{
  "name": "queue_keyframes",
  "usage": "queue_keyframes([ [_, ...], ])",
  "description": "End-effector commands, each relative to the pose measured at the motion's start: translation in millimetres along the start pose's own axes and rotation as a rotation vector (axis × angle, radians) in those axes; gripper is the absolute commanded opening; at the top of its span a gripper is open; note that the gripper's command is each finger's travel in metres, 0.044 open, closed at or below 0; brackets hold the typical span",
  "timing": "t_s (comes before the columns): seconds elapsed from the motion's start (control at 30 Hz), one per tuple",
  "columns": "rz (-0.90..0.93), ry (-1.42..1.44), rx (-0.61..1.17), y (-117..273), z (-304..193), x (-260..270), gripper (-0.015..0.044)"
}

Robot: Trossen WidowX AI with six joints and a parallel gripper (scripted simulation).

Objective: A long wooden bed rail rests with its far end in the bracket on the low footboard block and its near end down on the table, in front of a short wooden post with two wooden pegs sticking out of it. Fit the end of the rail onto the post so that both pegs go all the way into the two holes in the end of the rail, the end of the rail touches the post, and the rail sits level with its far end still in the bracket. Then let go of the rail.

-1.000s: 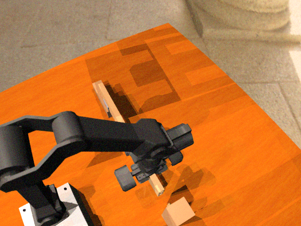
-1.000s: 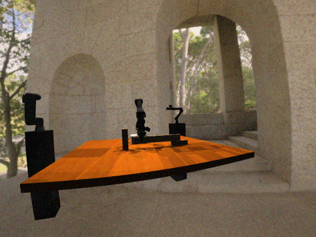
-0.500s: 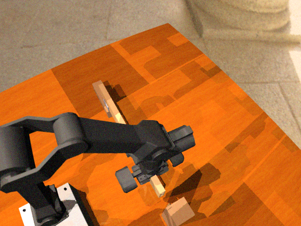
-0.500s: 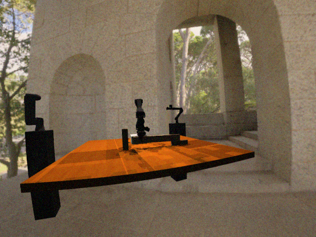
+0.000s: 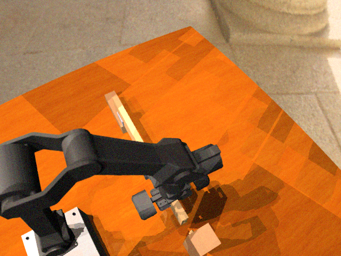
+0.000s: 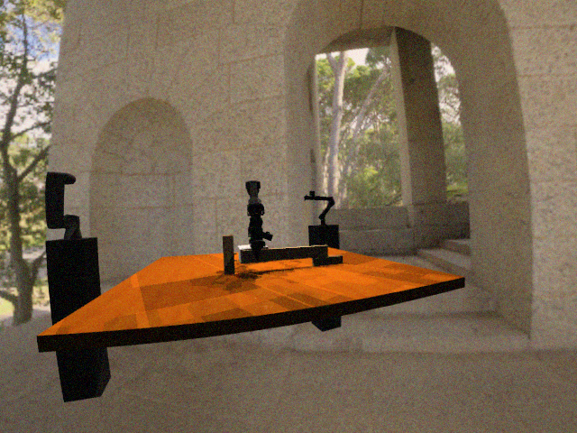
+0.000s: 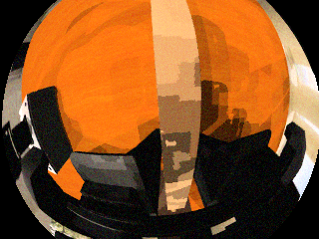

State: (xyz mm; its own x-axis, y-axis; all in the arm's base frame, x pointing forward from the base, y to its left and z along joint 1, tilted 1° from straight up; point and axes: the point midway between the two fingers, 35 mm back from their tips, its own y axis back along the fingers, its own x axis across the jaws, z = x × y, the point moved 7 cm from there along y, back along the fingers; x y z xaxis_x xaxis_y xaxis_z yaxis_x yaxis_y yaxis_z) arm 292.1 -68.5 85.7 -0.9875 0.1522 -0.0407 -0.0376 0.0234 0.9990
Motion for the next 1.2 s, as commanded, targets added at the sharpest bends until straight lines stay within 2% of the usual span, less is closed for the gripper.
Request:
queue_keyframes([
  [0.0, -0.009, 0.003, 0.002, 2, -2, -2, 0.0000],
  [1.17, -0.009, 0.003, 0.003, 2, -13, -2, 0.0000],
])
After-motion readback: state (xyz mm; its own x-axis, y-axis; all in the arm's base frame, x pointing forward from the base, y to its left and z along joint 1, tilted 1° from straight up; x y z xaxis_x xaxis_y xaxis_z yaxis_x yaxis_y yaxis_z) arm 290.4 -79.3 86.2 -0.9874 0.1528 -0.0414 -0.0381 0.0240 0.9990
